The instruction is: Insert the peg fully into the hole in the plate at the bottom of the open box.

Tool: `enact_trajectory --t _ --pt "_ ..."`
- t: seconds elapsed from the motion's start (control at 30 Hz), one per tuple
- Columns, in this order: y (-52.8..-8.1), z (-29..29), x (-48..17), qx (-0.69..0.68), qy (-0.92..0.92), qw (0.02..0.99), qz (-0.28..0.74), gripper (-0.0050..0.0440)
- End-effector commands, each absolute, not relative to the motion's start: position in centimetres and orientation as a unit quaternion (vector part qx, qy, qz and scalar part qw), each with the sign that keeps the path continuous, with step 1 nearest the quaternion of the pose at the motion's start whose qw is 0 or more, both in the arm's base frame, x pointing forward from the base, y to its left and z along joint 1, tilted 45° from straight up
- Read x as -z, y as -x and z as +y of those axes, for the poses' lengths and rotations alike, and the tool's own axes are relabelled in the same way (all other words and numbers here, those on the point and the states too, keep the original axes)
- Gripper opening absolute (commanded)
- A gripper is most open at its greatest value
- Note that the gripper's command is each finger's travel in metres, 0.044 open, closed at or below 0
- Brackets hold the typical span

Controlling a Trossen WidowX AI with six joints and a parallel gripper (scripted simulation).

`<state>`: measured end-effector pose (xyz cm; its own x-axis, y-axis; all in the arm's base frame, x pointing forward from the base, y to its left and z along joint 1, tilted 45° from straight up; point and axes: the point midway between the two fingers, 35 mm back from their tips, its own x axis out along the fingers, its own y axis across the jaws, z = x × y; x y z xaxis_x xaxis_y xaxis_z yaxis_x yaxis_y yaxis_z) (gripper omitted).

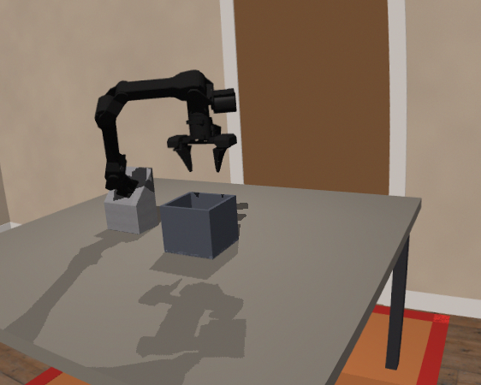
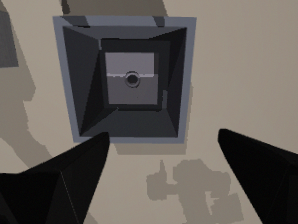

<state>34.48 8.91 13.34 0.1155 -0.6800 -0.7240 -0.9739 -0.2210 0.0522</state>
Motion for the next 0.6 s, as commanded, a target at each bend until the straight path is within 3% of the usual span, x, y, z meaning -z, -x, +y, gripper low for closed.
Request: enact_trajectory --t 0.0,0.53,0.57 --pt "-34.48 8.91 -13.34 -0.323 0.711 0.227 0.581 0.04" --pt "-34.48 8.91 -13.34 -0.323 0.711 0.227 0.581 0.04" --pt "-34.42 9.01 -13.23 -0.32 0.71 0.232 0.583 0.0424"
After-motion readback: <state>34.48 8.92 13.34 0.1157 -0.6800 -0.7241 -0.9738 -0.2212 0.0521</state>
